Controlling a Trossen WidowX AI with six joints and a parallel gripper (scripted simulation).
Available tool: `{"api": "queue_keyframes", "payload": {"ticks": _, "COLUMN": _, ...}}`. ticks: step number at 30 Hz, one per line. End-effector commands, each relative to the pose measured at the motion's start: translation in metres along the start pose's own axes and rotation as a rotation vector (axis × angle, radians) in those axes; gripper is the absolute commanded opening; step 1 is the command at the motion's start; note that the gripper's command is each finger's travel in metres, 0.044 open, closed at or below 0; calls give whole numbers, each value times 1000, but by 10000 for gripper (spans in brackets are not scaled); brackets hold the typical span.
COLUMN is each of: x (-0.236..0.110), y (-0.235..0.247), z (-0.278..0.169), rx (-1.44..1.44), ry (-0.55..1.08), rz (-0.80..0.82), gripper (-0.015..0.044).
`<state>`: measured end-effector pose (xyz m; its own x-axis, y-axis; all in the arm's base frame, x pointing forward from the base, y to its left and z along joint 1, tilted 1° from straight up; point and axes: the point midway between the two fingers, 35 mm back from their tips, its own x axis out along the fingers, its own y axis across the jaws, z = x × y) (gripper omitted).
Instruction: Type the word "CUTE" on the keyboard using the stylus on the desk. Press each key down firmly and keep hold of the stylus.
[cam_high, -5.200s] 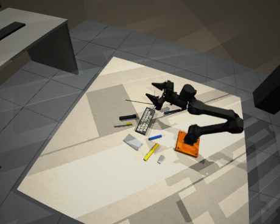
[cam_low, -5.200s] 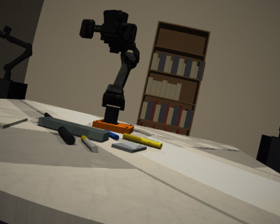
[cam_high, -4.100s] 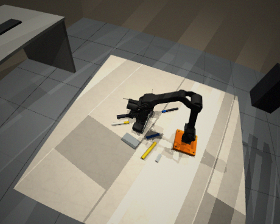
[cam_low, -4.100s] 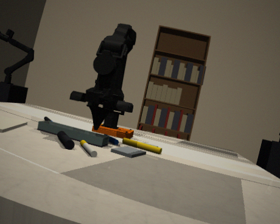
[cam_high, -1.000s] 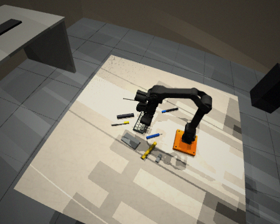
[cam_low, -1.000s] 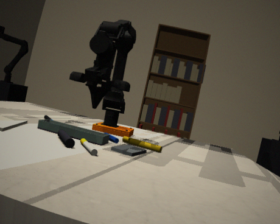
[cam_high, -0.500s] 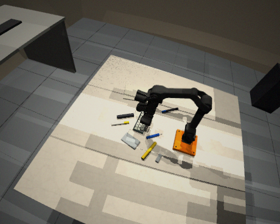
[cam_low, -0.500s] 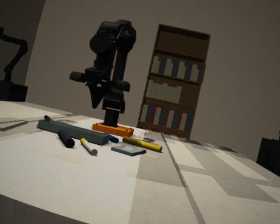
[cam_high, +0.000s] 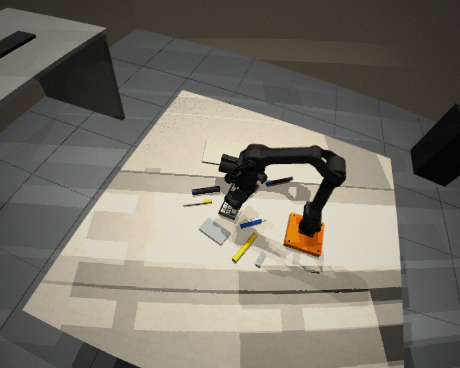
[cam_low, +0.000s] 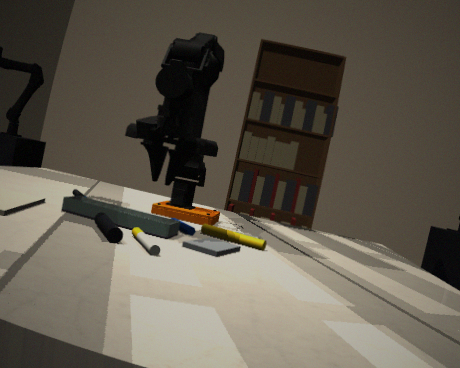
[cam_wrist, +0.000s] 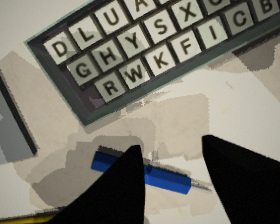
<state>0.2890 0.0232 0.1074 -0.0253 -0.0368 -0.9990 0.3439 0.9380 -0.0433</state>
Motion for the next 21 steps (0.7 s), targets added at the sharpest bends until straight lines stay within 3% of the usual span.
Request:
{"api": "queue_keyframes", "payload": {"ticks": 1, "x": 10, "y": 8, "z": -18, "rx": 458, "ry": 50, "rz": -93, "gripper": 150}}
{"api": "queue_keyframes", "payload": {"ticks": 8, "x": 20, "y": 15, "z": -41, "rx": 1029, "ry": 32, "rz": -243, "gripper": 150}}
{"api": "queue_keyframes", "payload": {"ticks": 21, "x": 27, "y": 19, "z": -62, "rx": 1581, "ry": -103, "rz": -400, "gripper": 150}}
